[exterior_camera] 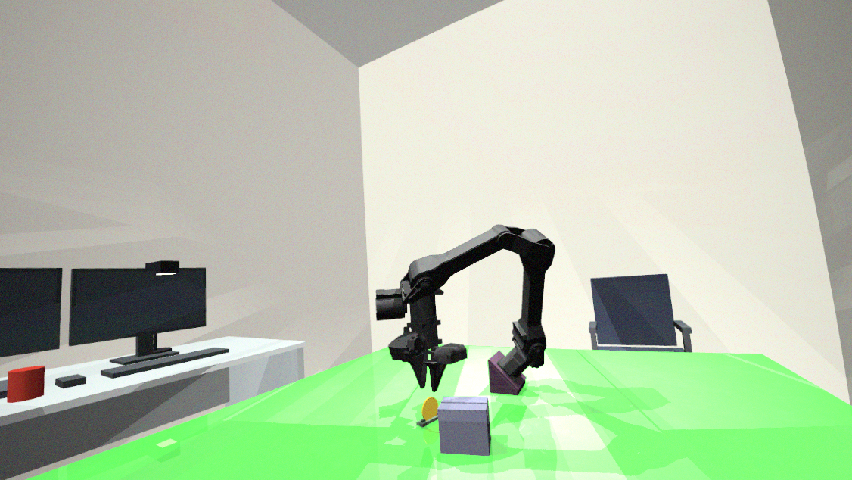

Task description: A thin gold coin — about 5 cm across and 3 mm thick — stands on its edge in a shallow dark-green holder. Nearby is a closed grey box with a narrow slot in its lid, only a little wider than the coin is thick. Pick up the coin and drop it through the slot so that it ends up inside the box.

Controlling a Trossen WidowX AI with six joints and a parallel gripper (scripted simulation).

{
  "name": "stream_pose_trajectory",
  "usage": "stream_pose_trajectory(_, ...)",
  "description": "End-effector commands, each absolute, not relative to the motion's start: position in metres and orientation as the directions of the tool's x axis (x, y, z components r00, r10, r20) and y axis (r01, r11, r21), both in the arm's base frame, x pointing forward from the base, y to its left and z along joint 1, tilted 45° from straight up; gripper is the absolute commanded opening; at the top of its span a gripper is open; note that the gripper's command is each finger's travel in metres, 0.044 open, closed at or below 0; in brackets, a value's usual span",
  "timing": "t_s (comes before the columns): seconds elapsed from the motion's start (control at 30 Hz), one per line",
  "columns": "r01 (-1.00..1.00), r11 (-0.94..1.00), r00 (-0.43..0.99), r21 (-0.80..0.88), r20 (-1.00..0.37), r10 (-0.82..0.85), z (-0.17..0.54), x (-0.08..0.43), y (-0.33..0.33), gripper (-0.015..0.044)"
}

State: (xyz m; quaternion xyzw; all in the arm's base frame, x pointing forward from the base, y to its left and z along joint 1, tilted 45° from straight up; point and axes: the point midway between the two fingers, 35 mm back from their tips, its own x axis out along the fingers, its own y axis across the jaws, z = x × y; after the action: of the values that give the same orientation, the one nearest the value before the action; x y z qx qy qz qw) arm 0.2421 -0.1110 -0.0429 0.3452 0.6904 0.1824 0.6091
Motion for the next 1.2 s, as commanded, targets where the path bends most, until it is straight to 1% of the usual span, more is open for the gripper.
stream_pose_trajectory(0.0,0.260,0.692,-0.013,0.674,-0.714,0.700,-0.047,0.243,-0.107,0.0161)
stream_pose_trajectory(1.07,0.259,0.690,-0.013,0.676,-0.712,0.702,-0.081,0.242,-0.072,0.0161)
stream_pose_trajectory(1.17,0.259,0.690,-0.013,0.676,-0.712,0.702,-0.081,0.242,-0.072,0.0082)
